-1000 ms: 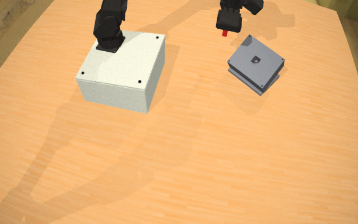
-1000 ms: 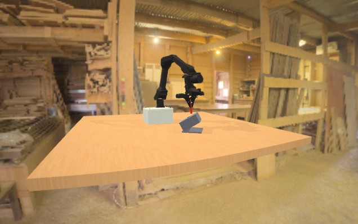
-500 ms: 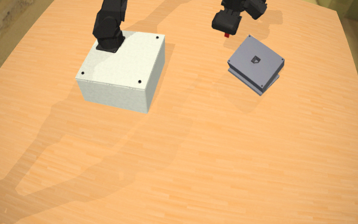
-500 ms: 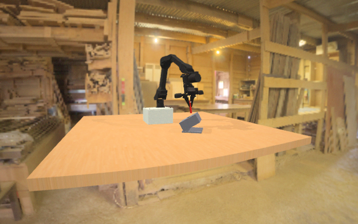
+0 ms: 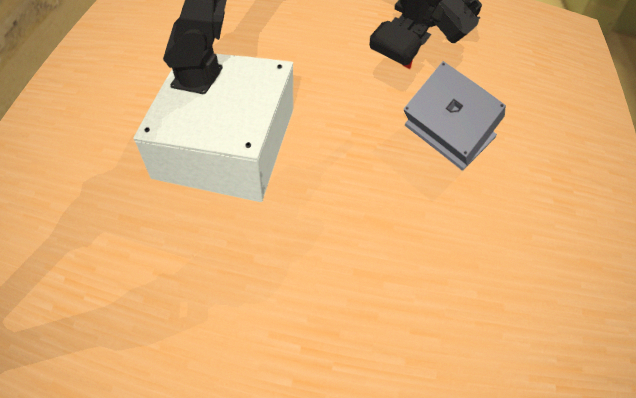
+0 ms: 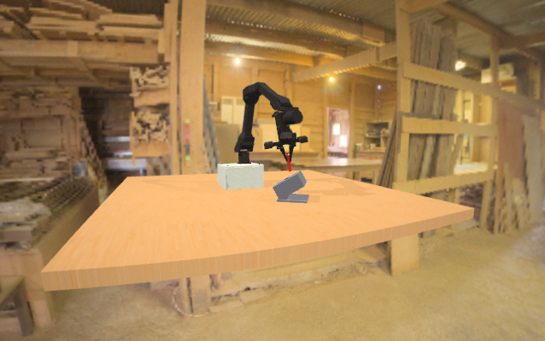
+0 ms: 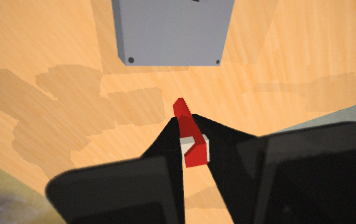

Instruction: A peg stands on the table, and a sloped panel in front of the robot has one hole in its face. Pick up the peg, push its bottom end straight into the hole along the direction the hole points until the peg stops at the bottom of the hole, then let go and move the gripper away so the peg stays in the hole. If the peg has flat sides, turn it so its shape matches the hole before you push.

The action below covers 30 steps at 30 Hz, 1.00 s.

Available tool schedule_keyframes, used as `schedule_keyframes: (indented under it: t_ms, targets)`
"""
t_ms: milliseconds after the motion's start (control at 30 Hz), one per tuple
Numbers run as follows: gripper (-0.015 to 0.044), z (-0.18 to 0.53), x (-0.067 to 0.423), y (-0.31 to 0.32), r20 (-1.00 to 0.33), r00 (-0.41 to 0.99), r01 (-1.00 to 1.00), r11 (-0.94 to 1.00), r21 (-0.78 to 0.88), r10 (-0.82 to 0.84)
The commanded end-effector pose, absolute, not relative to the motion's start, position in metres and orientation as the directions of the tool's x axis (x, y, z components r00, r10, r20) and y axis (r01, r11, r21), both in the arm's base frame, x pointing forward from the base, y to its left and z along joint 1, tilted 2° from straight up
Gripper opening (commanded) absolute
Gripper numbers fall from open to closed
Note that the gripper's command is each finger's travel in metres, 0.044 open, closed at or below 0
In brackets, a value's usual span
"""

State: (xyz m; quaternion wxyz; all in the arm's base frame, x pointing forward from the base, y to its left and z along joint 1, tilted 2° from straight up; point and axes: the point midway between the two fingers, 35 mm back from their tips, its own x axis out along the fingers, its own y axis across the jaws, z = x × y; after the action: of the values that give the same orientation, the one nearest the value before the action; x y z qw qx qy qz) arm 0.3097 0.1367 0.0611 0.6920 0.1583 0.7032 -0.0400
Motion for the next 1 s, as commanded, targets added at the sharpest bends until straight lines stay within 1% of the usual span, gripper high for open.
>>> schedule_keyframes:
  t_ms: [0, 967]
  targets:
    - [0.0000, 0.063, 0.312, 0.135, -0.983, 0.013, 0.324, 0.929, 0.176, 0.182]
    - [0.0000, 0.072, 0.325, 0.116, -0.969, 0.043, 0.645, 0.734, 0.214, 0.245]
